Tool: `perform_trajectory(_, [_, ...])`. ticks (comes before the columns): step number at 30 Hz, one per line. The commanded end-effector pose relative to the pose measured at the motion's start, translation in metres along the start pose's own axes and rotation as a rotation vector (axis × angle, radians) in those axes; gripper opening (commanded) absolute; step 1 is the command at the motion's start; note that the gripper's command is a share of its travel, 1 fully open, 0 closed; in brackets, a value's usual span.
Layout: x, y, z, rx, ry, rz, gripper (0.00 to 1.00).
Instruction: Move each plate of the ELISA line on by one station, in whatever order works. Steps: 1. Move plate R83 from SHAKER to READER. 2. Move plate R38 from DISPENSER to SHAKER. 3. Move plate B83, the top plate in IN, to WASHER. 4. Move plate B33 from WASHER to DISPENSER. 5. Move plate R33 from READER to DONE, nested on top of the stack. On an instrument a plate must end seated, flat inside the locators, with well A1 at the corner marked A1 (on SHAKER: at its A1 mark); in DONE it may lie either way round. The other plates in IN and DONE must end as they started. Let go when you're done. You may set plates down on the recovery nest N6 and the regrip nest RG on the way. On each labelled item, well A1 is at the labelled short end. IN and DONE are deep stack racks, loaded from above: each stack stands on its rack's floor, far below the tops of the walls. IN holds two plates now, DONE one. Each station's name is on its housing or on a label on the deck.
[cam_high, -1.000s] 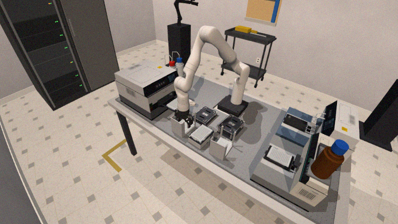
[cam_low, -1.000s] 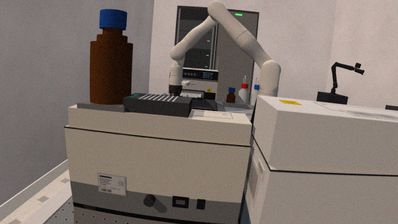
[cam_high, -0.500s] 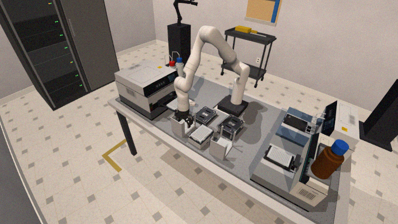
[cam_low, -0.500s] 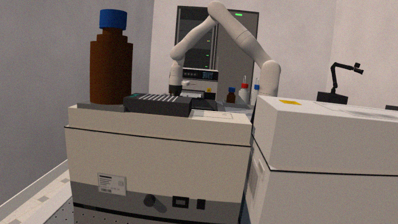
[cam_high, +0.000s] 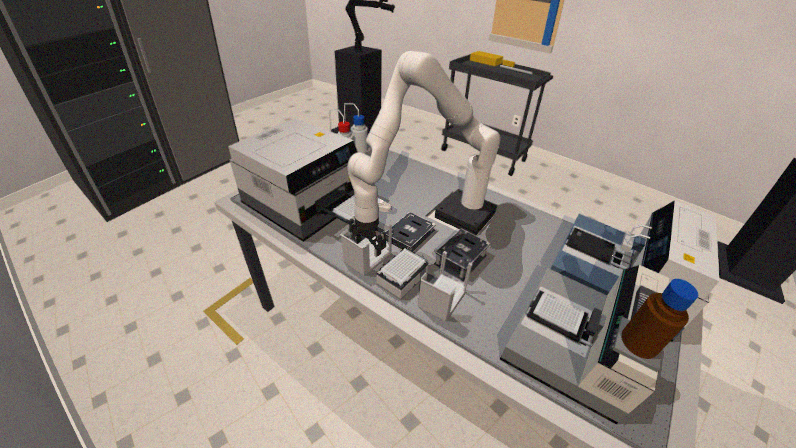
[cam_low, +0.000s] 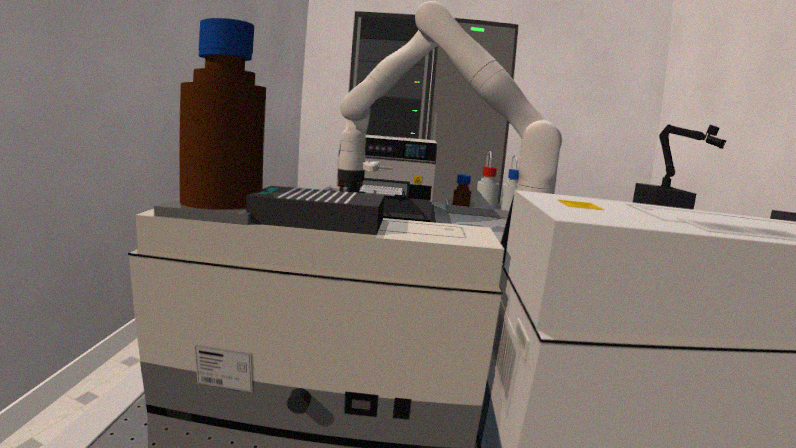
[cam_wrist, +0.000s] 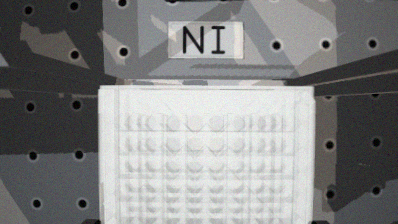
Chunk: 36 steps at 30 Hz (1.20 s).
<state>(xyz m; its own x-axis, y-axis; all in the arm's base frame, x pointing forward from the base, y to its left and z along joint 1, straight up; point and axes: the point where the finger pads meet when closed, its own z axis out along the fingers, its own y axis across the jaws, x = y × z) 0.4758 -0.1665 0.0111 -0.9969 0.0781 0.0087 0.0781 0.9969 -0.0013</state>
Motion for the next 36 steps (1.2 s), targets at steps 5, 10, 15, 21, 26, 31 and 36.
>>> perform_trajectory(5, [-0.001, 0.000, -0.007, -0.003, -0.003, 0.002, 0.94])
perform_trajectory(10, [-0.001, 0.000, -0.010, -0.003, -0.003, 0.002, 0.94])
perform_trajectory(15, [-0.001, 0.000, -0.014, -0.003, -0.003, 0.001, 0.94])
perform_trajectory(21, [-0.001, 0.000, -0.016, -0.003, -0.003, 0.001, 0.94])
perform_trajectory(26, [-0.001, 0.000, -0.020, -0.003, -0.003, 0.001, 0.94])
perform_trajectory(31, [-0.001, 0.000, -0.023, -0.003, -0.003, 0.001, 0.94])
perform_trajectory(36, [-0.001, 0.000, -0.025, -0.003, -0.003, 0.001, 0.94])
